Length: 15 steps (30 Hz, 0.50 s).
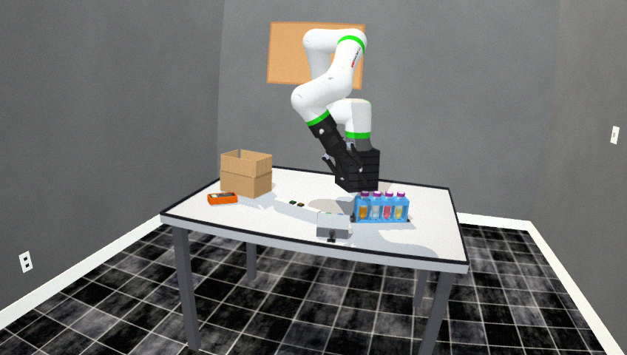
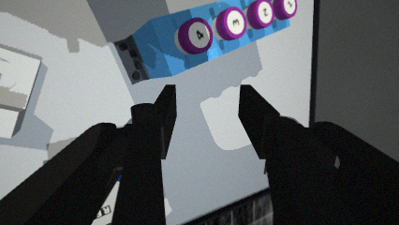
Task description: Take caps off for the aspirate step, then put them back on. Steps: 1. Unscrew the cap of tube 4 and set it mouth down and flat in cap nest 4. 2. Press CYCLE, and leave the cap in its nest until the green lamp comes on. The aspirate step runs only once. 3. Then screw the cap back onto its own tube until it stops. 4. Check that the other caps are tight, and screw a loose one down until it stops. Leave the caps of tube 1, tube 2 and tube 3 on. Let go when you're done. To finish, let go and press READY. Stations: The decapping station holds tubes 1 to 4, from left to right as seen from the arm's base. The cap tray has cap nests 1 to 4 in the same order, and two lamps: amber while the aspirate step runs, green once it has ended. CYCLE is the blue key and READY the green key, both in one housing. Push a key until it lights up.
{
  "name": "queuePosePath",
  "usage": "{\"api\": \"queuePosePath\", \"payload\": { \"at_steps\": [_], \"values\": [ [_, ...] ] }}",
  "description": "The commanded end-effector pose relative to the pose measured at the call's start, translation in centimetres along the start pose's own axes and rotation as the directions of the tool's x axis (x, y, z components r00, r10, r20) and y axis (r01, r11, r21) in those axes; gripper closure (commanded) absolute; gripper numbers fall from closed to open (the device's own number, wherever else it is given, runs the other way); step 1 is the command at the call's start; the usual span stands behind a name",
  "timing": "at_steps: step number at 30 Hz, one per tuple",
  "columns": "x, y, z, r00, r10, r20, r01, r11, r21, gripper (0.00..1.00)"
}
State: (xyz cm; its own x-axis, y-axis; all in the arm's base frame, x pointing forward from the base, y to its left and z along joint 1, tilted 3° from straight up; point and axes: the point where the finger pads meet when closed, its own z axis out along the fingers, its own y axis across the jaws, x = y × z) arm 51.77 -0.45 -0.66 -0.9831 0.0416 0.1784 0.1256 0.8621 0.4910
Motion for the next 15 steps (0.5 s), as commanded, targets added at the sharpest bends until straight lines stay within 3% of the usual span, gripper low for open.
{"api": "queuePosePath", "payload": {
  "at_steps": [1,9,11,15],
  "values": [
    [1.0,-0.4,0.1,0.993,-0.119,0.000,0.119,0.992,0.050,0.59],
    [2.7,-1.3,0.4,0.933,-0.356,-0.043,0.359,0.923,0.140,0.59],
    [2.7,-1.3,0.4,0.933,-0.356,-0.043,0.359,0.923,0.140,0.59],
    [3.6,-1.8,0.3,0.882,-0.465,-0.077,0.472,0.864,0.177,0.59]
  ]
}}
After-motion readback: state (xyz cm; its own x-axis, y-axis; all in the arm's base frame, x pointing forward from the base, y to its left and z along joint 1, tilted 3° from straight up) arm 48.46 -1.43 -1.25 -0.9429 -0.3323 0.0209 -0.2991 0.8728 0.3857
